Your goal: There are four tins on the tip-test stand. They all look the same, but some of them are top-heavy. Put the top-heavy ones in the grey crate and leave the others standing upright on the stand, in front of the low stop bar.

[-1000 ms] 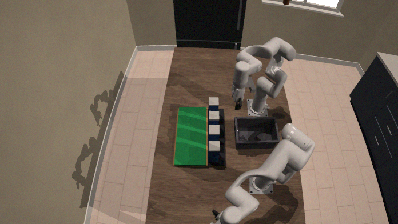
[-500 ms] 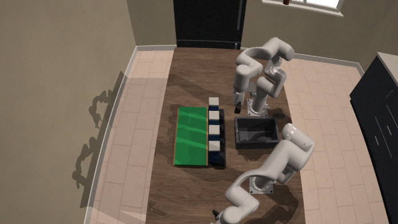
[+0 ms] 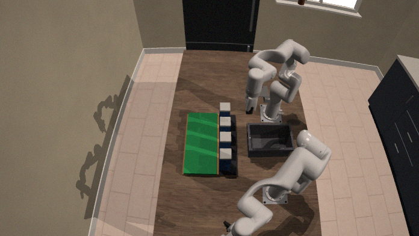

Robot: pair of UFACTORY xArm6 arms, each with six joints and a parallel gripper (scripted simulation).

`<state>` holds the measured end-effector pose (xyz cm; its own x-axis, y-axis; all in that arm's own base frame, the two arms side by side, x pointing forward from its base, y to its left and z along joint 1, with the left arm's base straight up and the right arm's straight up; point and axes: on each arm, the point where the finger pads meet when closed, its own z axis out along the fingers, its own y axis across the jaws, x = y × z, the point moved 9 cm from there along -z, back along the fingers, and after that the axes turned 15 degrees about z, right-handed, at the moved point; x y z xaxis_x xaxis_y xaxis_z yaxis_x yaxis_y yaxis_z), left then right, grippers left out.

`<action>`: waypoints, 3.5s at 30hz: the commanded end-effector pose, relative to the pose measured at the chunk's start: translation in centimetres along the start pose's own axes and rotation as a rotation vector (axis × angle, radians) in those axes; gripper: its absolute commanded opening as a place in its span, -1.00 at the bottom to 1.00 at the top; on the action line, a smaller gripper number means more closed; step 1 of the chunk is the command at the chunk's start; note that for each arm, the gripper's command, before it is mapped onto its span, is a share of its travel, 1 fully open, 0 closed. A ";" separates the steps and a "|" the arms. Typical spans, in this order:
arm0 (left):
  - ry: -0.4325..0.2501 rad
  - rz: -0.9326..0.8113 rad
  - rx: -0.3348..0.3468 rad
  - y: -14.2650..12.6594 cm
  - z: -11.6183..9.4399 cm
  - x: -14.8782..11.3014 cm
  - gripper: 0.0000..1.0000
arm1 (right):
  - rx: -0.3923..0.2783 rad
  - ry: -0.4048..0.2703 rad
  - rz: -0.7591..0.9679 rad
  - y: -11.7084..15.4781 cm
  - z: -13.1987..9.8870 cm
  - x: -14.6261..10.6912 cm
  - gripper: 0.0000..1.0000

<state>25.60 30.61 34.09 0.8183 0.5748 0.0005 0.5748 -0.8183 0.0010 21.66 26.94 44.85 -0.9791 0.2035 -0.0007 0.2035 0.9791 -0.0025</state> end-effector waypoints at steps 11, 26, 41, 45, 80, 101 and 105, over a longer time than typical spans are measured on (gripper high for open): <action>0.004 0.000 0.001 0.0 -0.2 0.1 1.00 | -0.004 -0.002 0.000 0.0 -0.2 0.0 -1.00; 0.004 0.000 0.001 0.0 -0.2 0.1 1.00 | -0.004 -0.002 0.000 -1.1 -0.2 -0.7 -1.00; 0.004 0.000 0.001 0.0 -0.2 0.1 1.00 | -0.004 -0.002 0.003 -9.6 -0.1 -6.1 -1.00; 0.004 0.000 0.001 0.0 -0.2 0.1 1.00 | -0.004 -0.002 0.004 -12.3 -0.1 -7.8 -1.00; 0.004 0.000 0.001 0.0 -0.2 0.1 1.00 | -0.001 -0.002 0.005 -14.5 8.3 -9.1 -1.00; 0.004 0.000 0.001 0.0 -0.2 0.1 1.00 | -0.002 -0.002 0.006 -14.5 15.8 -9.1 -1.00; 0.004 0.000 0.001 0.0 -0.2 0.1 1.00 | -0.002 -0.002 0.006 -14.5 17.0 -9.1 -1.00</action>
<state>25.60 30.61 34.09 0.8183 0.5748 0.0005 0.5748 -0.8183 0.0010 27.46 10.77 28.87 -0.9779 0.2089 0.0017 0.2089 0.9779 -0.0033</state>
